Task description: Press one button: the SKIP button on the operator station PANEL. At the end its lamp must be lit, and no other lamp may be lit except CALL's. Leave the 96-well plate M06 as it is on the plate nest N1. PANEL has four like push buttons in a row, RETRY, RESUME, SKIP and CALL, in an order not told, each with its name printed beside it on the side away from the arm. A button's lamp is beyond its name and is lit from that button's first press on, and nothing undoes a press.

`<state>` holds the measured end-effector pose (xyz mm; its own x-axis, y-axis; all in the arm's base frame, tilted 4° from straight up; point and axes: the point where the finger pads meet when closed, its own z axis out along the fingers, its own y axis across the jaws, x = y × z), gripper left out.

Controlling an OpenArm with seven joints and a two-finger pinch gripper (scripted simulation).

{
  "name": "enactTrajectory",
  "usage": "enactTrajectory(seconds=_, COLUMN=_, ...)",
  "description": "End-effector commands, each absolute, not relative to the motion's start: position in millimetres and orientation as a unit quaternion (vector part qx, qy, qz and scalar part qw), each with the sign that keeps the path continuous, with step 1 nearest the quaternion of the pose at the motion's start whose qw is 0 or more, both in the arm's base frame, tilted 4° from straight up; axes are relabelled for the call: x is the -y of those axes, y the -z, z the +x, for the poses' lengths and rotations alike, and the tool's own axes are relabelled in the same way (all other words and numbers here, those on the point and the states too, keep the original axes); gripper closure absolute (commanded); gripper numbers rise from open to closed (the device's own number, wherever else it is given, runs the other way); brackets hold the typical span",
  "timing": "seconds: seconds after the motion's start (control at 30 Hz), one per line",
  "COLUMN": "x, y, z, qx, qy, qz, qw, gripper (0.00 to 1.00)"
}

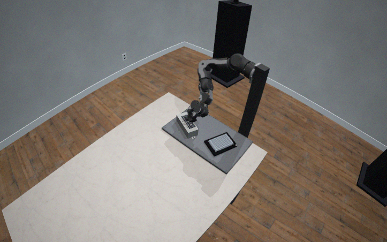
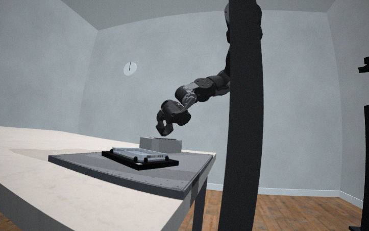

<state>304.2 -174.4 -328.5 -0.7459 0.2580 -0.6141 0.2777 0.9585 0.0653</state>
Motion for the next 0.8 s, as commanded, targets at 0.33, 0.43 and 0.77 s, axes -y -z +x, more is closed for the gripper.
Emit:
enactTrajectory(seconds=0.33, x=173.2, y=332.1, z=304.3, qx=-0.933, qy=0.012, qz=0.143, qw=0.330, gripper=1.00)
enactTrajectory(seconds=0.43, x=173.0, y=333.4, z=303.9, qx=-0.933, qy=0.012, qz=0.143, qw=0.330, gripper=1.00)
enactTrajectory(seconds=0.77, x=173.0, y=333.4, z=303.9, qx=-0.933, qy=0.012, qz=0.143, qw=0.330, gripper=1.00)
